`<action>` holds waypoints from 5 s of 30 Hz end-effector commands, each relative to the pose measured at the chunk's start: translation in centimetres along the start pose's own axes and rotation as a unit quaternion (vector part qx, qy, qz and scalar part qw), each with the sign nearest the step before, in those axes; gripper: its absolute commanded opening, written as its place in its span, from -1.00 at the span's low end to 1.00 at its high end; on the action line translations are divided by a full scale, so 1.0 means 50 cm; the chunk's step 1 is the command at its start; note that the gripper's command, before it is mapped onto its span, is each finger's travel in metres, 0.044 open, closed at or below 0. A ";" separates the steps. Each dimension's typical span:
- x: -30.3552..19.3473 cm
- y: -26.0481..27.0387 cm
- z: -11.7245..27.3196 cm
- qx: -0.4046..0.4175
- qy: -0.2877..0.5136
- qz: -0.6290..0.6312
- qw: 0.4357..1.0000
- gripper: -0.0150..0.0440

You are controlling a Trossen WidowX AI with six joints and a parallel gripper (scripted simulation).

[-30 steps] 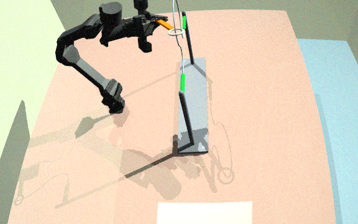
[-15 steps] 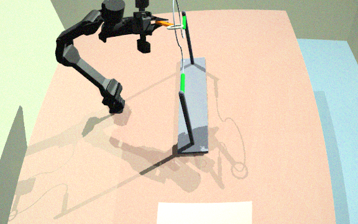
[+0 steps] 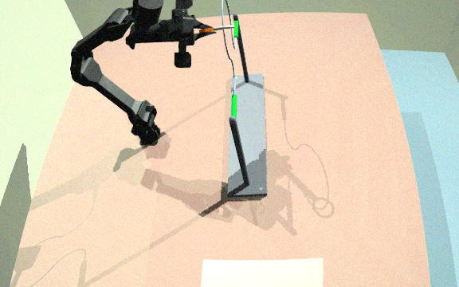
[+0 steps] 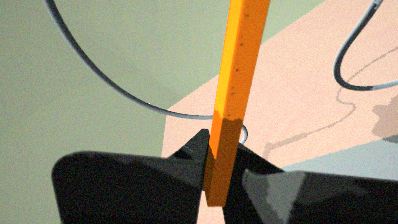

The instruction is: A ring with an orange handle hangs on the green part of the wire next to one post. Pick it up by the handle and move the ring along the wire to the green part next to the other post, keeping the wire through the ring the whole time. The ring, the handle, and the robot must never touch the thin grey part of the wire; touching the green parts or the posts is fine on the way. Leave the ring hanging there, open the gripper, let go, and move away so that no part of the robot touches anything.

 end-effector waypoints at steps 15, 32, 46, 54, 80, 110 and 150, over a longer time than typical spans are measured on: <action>-0.001 -0.003 0.000 -0.061 0.000 0.098 0.993 -1.00; -0.003 -0.008 -0.001 -0.117 0.002 0.189 0.975 -1.00; -0.003 -0.013 -0.001 -0.162 0.003 0.262 0.951 -1.00; -0.004 -0.016 -0.001 -0.187 0.003 0.303 0.935 -1.00; -0.003 -0.025 0.000 -0.264 0.005 0.430 0.863 -1.00; 0.002 -0.034 0.003 -0.343 0.007 0.563 0.752 -1.00; 0.012 -0.042 0.009 -0.428 0.010 0.708 0.562 -1.00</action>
Point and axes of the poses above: the point midway between the two fingers, 35 mm back from their tips, its own z axis back along the fingers, its own y axis across the jaws, x = y × z, the point moved 4 cm from there along z, back along the fingers, and after that the axes turned 14 degrees about z, right-handed, at the moved point
